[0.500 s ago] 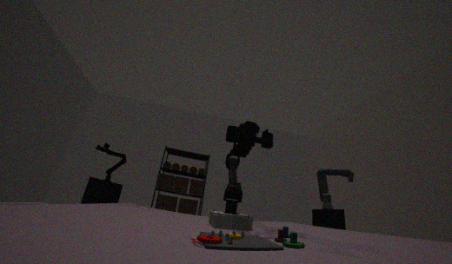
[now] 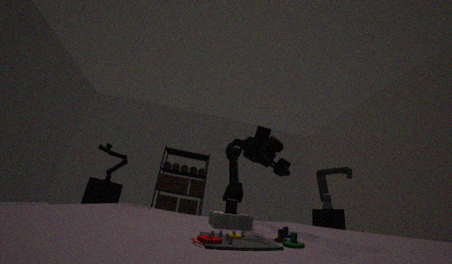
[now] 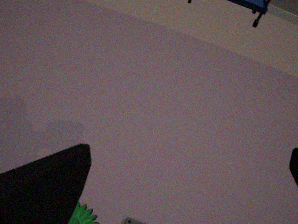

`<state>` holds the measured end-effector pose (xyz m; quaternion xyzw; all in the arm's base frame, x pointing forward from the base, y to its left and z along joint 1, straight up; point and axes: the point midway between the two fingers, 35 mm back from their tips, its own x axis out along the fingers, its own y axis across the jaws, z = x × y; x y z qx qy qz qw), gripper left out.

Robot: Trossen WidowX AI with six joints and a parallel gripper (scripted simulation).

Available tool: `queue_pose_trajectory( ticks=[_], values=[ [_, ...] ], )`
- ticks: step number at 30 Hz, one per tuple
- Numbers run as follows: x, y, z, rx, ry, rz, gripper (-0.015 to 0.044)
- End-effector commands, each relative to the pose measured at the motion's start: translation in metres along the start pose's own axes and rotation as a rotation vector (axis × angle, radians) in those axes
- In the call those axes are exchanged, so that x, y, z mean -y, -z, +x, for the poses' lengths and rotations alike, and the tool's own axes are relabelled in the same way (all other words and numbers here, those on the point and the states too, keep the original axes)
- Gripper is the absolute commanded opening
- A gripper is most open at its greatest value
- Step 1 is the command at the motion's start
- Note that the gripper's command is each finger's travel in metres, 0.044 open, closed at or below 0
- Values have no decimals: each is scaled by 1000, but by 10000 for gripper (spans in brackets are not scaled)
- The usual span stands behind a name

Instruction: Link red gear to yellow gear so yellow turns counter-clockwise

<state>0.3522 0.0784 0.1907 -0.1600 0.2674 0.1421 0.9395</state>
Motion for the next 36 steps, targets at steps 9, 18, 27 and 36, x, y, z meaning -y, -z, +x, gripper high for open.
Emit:
queue_pose_trajectory(
  ticks=[9, 18, 27, 36],
  values=[
    [-111, 121, 33, -765, -521, -557, 440],
    [-114, 125, 36, -806, -554, -589, 440],
    [-117, 136, 45, -806, -554, -589, 440],
    [-120, 147, 53, -806, -554, -589, 440]
  ],
)
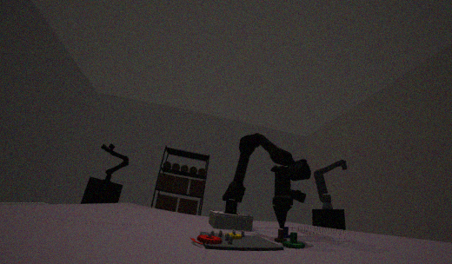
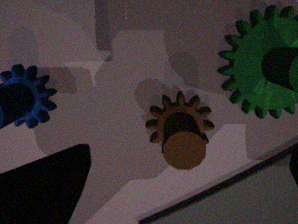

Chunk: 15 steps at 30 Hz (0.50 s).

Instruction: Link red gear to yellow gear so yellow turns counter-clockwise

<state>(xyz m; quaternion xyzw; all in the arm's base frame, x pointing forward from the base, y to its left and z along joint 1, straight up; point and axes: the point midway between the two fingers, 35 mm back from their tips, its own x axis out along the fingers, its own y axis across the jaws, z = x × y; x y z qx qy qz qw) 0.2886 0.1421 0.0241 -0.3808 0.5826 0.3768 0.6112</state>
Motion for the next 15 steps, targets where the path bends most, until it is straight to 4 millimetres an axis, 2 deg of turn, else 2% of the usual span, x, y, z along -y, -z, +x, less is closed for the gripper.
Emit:
queue_pose_trajectory(
  ticks=[1, 8, 15],
  values=[
    [-2, 2, 9, -7, -9, -4, 440],
    [-2, 2, 20, -7, -10, -4, 440],
    [-2, 2, 21, -7, -10, -4, 440]
  ],
)
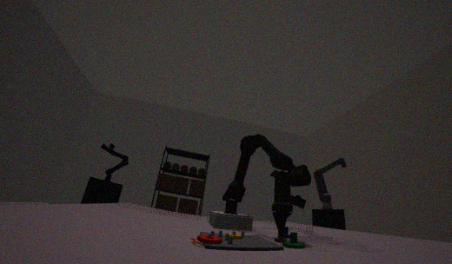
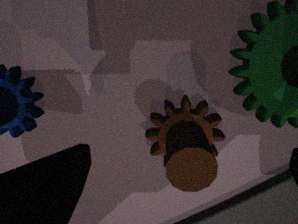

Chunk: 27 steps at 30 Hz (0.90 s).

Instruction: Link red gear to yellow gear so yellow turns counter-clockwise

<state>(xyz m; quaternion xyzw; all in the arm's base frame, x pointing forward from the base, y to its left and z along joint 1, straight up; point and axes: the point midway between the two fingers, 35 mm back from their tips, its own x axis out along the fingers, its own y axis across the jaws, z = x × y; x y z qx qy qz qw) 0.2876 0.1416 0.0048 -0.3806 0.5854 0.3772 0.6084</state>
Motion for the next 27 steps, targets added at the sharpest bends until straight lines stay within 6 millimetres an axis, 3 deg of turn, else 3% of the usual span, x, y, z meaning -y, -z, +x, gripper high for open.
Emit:
queue_pose_trajectory(
  ticks=[1, 15, 23, 27],
  values=[
    [-1, 1, 2, -1, -4, -4, 440],
    [-1, 1, 2, -1, -4, -4, 72],
    [-1, 1, 2, -1, -4, -4, 0],
    [0, -1, -5, -1, -4, -4, 0]
  ],
)
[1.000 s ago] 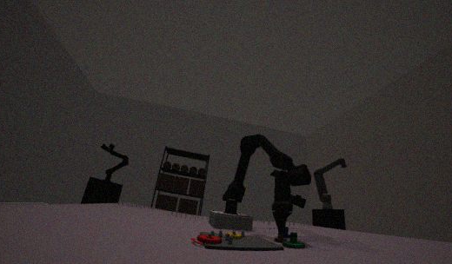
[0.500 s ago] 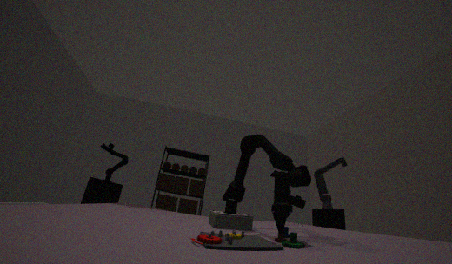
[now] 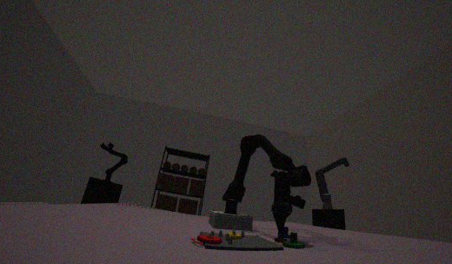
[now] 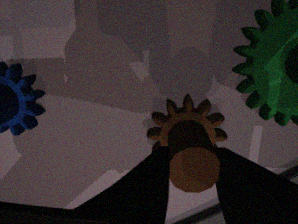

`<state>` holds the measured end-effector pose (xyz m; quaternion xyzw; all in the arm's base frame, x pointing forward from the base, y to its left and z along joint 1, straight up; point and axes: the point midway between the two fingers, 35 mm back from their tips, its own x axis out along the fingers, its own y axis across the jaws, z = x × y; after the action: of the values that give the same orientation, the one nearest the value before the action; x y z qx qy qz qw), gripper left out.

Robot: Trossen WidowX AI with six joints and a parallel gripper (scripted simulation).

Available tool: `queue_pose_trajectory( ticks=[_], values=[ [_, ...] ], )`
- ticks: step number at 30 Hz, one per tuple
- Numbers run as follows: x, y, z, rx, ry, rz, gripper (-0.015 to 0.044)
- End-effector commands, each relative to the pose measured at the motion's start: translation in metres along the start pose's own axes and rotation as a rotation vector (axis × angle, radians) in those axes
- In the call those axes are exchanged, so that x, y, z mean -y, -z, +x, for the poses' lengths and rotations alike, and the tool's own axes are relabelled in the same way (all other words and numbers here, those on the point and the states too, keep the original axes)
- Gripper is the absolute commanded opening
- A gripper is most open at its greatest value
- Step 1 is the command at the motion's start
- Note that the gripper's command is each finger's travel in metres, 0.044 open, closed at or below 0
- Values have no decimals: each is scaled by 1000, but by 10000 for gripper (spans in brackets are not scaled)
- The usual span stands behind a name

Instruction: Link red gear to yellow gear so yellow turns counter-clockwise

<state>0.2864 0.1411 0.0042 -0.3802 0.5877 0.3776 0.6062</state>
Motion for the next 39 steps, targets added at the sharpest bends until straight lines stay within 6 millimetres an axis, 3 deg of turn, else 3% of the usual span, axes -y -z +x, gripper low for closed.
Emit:
queue_pose_trajectory(
  ticks=[1, 39],
  values=[
    [1, -2, -8, 4, 0, -4, 0],
    [-4, -2, -121, 4, 0, -4, 0]
  ],
)
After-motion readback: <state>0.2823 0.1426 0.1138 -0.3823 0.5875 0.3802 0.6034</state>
